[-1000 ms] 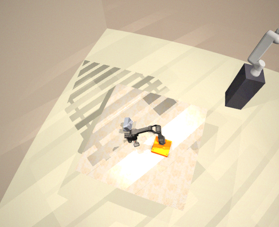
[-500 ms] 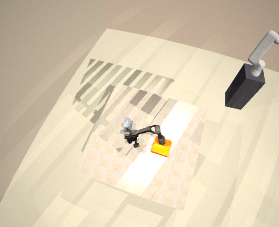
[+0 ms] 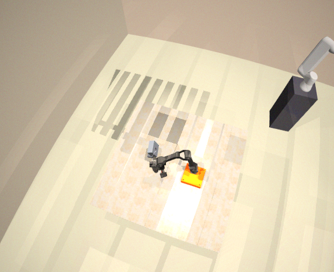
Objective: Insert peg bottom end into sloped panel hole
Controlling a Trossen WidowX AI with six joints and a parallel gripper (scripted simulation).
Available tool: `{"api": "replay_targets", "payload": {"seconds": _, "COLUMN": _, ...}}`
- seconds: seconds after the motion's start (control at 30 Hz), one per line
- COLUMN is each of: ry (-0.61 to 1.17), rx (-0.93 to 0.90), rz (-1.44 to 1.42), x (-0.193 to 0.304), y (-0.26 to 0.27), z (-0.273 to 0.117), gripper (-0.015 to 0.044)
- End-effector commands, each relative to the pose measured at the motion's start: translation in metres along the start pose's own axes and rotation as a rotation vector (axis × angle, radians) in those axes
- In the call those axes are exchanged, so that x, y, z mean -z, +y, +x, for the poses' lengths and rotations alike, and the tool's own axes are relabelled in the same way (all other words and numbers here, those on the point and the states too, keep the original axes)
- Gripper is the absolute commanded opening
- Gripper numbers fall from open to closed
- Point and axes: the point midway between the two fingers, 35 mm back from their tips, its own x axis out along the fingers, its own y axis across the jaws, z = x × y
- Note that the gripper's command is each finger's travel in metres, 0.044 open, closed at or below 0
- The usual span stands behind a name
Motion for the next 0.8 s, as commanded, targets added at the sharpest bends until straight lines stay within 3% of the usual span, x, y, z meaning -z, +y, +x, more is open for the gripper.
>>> {"api": "replay_targets", "payload": {"seconds": 0.0, "ry": 0.0, "rx": -0.005, "rz": -0.003, "x": 0.0009, "y": 0.0011, "z": 0.0073, "gripper": 0.044}}
{"api": "replay_targets", "payload": {"seconds": 0.07, "ry": 0.0, "rx": -0.005, "rz": -0.003, "x": 0.0009, "y": 0.0011, "z": 0.0075, "gripper": 0.044}}
{"api": "replay_targets", "payload": {"seconds": 0.6, "ry": 0.002, "rx": -0.001, "rz": 0.0, "x": 0.0007, "y": 0.0003, "z": 0.004, "gripper": 0.002}}
{"api": "replay_targets", "payload": {"seconds": 0.77, "ry": 0.002, "rx": -0.001, "rz": 0.0, "x": 0.0007, "y": 0.0003, "z": 0.004, "gripper": 0.0}}
